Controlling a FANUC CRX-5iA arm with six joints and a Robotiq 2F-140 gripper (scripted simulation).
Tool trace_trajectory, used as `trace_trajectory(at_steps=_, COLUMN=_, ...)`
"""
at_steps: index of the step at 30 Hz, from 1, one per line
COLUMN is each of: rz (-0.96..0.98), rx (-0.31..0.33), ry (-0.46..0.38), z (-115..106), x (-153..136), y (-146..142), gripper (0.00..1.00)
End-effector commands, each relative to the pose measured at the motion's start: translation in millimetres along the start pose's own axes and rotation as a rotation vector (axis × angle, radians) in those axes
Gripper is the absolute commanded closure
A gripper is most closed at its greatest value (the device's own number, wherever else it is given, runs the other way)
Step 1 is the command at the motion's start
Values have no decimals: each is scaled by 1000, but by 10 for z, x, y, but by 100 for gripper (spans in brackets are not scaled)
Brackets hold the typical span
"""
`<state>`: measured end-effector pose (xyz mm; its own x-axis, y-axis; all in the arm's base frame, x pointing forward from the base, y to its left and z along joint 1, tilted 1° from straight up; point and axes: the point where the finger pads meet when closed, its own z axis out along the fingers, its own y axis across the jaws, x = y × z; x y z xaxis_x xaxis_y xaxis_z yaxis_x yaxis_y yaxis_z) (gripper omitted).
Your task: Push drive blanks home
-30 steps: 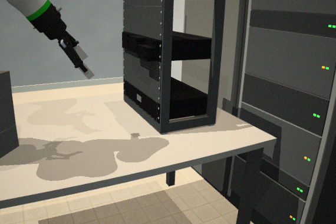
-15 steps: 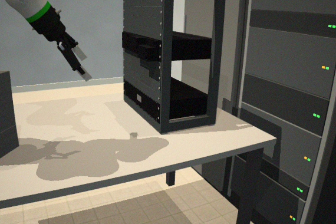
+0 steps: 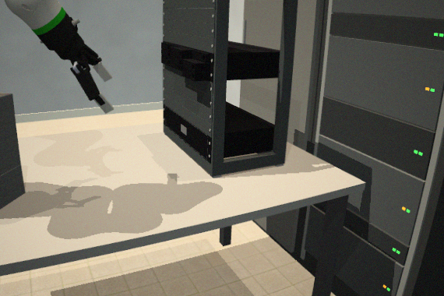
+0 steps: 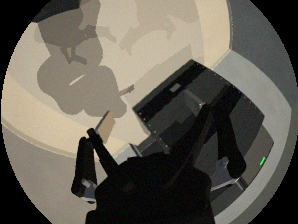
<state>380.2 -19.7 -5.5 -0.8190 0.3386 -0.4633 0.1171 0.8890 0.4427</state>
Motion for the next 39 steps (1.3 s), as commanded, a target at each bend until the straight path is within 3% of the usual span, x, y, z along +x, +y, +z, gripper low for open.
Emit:
trace_trajectory(at_steps=1, rz=49, rx=-14, ry=17, z=36, x=88, y=45, gripper=0)
trace_trajectory(at_steps=23, rz=410, rx=-107, ry=142, z=237, x=665, y=432, gripper=0)
trace_trajectory(at_steps=39, rz=837, rx=-201, ry=287, z=352, x=1132, y=987, gripper=0)
